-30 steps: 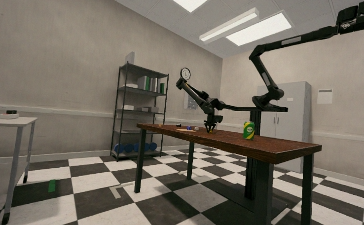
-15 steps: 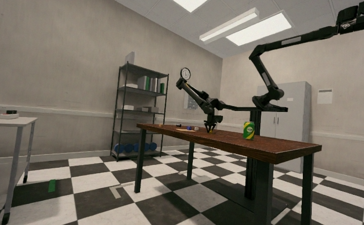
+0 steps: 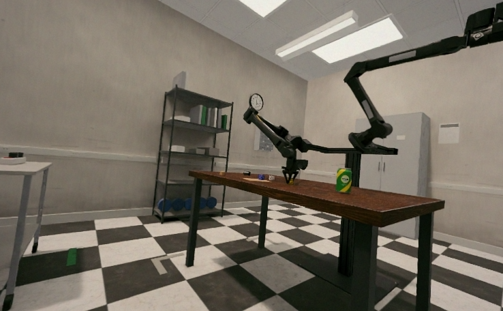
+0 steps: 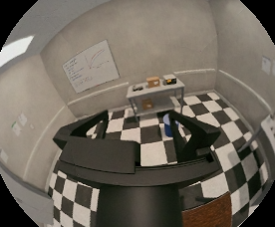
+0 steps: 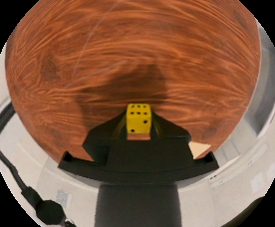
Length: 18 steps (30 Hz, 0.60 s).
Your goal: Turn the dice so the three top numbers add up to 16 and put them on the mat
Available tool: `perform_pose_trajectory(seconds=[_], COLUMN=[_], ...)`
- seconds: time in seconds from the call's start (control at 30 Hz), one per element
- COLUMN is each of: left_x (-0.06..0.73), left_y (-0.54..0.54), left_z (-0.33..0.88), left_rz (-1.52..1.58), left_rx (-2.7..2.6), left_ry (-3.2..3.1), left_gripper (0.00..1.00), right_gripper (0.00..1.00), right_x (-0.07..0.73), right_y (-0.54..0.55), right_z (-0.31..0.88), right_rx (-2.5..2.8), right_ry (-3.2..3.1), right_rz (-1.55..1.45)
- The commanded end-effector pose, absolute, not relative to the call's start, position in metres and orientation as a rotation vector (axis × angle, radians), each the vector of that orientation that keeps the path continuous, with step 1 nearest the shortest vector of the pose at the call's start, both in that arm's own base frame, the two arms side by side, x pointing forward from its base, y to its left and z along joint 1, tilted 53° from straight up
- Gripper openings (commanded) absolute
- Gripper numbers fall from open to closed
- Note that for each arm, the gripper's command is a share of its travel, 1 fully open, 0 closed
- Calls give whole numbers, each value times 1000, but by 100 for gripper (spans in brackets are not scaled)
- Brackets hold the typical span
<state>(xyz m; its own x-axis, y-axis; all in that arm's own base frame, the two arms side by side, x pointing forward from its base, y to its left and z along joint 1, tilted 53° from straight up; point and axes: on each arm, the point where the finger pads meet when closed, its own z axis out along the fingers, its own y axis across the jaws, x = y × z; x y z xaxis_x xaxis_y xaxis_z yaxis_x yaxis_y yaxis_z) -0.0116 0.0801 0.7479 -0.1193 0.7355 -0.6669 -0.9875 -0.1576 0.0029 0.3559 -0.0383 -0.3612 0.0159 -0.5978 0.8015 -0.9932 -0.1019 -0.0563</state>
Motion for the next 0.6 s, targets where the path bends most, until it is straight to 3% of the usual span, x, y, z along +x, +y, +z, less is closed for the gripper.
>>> perform_pose_trajectory(seconds=[0.0,0.57], left_x=[-8,-8], left_y=[51,51], left_z=[770,770], left_rz=[1665,1665], left_rx=[-572,-572], left_ry=[485,485], left_gripper=[100,100], right_gripper=[26,26], right_x=[360,362], right_y=[-32,36], right_z=[-364,-313], right_rx=[1770,1776], right_ry=[-1621,-1645], right_rz=[951,969])
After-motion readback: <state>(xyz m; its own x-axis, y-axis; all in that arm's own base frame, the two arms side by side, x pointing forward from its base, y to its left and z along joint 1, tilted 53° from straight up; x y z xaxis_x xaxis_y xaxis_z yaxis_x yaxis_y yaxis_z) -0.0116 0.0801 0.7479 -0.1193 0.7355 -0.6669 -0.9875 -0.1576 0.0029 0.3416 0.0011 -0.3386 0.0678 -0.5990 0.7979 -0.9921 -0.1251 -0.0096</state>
